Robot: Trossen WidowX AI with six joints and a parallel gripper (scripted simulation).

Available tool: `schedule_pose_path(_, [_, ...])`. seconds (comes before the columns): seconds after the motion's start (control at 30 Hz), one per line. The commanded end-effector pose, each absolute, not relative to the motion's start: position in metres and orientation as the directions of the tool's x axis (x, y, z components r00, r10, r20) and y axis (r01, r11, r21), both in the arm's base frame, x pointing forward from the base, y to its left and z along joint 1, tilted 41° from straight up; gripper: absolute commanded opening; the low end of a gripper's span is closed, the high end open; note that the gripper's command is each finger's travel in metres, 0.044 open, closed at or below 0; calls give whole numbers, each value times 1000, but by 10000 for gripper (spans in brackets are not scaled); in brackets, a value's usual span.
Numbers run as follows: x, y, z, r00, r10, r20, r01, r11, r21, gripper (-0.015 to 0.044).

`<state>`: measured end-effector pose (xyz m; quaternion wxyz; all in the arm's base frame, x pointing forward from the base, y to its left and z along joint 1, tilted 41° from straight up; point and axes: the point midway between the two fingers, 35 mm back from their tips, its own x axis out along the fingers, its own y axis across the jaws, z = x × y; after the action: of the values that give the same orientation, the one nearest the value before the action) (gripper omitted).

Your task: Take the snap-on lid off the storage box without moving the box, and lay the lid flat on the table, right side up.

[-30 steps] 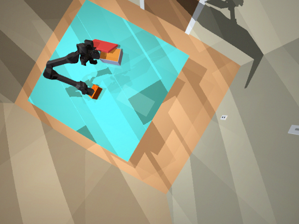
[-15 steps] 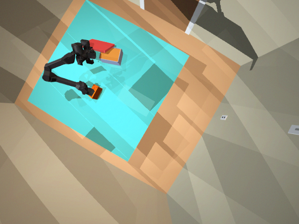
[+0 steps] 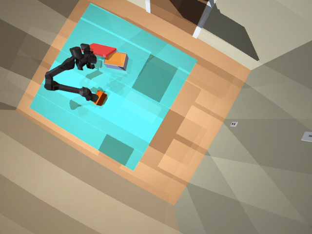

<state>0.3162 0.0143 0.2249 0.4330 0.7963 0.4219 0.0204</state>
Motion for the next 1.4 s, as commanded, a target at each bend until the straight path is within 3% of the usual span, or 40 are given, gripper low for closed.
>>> schedule_pose_path(0.0, [311,19,231,648,684,-334,652,-273,707,0])
schedule_pose_path(1.37, [272,72,281,648,685,-333,653,-274,706,0])
